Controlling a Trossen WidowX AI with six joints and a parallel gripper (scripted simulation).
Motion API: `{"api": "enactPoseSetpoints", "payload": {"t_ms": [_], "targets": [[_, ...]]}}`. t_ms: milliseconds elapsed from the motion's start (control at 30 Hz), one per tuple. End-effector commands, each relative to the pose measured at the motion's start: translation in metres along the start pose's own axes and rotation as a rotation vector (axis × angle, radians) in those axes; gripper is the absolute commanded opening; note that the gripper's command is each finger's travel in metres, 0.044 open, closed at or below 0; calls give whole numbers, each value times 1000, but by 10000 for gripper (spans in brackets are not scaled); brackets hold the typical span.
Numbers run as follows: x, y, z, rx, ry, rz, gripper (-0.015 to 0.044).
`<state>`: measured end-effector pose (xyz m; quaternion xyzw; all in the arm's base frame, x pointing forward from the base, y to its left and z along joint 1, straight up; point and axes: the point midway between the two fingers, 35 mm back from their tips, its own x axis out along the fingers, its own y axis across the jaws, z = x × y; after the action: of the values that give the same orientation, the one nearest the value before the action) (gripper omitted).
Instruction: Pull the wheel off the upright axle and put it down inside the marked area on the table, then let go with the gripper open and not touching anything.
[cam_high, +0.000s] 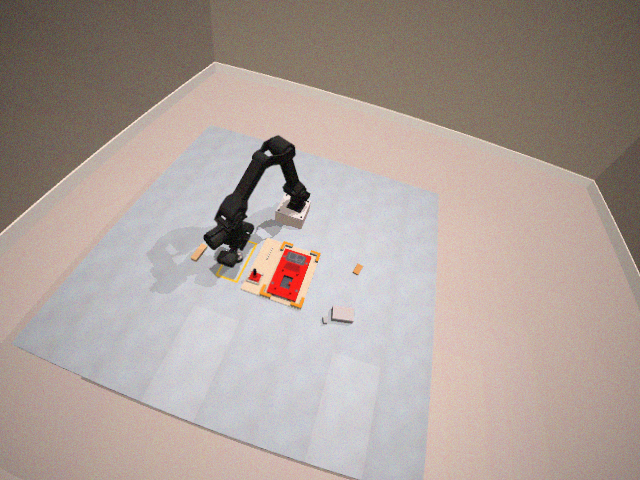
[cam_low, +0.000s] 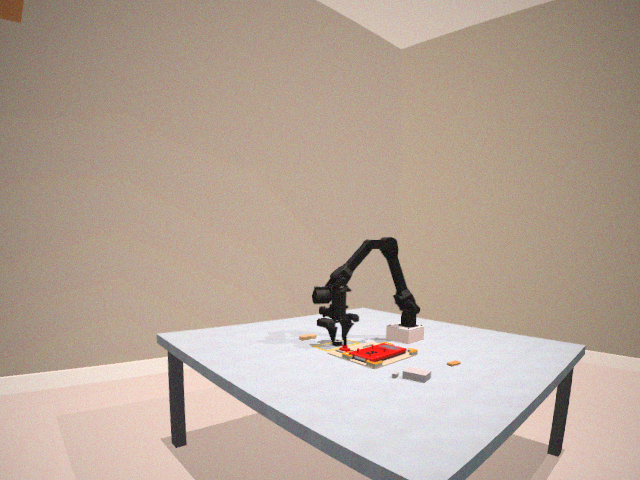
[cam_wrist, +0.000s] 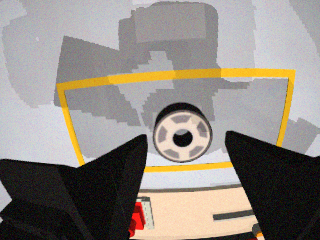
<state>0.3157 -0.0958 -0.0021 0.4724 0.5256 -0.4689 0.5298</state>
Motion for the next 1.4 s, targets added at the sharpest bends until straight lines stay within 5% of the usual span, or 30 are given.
{"api": "enactPoseSetpoints", "payload": {"t_ms": [0,233,433,733,1367], "targets": [[-26,3,1,-3,-8,14,300],[-54,1,0,-6,-11,18,300],[-69,-24,-11,-2,-11,23,440],[-96,-79,-35,-6,-8,13,440],[-97,-80,-35,-6,-8,12,440]]}}
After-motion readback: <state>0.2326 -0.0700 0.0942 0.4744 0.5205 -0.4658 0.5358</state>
